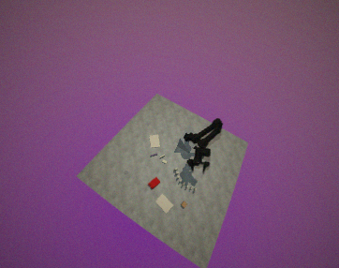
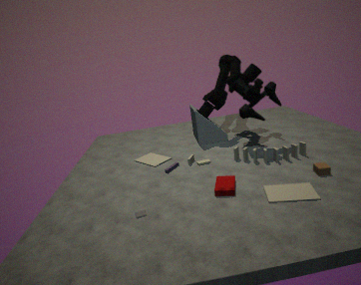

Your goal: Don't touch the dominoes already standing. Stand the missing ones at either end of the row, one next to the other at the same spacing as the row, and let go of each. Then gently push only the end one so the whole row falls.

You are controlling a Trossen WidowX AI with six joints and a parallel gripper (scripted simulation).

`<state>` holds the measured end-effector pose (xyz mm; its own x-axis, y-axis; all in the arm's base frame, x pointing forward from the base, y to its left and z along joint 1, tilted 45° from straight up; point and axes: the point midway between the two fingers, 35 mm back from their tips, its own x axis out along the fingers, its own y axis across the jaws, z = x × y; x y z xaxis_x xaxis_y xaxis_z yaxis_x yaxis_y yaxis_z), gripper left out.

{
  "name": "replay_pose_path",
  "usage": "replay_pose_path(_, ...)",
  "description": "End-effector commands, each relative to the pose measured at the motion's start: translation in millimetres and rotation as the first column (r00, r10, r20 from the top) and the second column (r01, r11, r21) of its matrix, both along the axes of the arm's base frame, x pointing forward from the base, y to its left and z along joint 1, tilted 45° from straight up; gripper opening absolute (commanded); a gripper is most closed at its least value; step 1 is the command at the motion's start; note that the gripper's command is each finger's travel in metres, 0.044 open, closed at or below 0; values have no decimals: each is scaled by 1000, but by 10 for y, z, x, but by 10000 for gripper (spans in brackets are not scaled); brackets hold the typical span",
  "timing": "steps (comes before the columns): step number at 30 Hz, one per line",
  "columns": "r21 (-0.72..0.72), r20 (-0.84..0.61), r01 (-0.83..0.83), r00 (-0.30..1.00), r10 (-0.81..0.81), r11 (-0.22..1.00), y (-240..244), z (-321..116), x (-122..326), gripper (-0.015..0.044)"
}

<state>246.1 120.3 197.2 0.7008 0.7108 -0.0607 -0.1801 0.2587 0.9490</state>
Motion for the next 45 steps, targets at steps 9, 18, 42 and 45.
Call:
replay_pose_path(9,-714,82,-83,976,200,696,-500,-808,617,440)
replay_pose_path(18,-853,39,-166,925,379,494,-721,-1124,728,440)
replay_pose_path(42,-959,-80,-273,511,856,73,-1311,-1987,669,440)
replay_pose_path(45,-967,-70,-252,425,902,44,-1374,-2082,635,440)
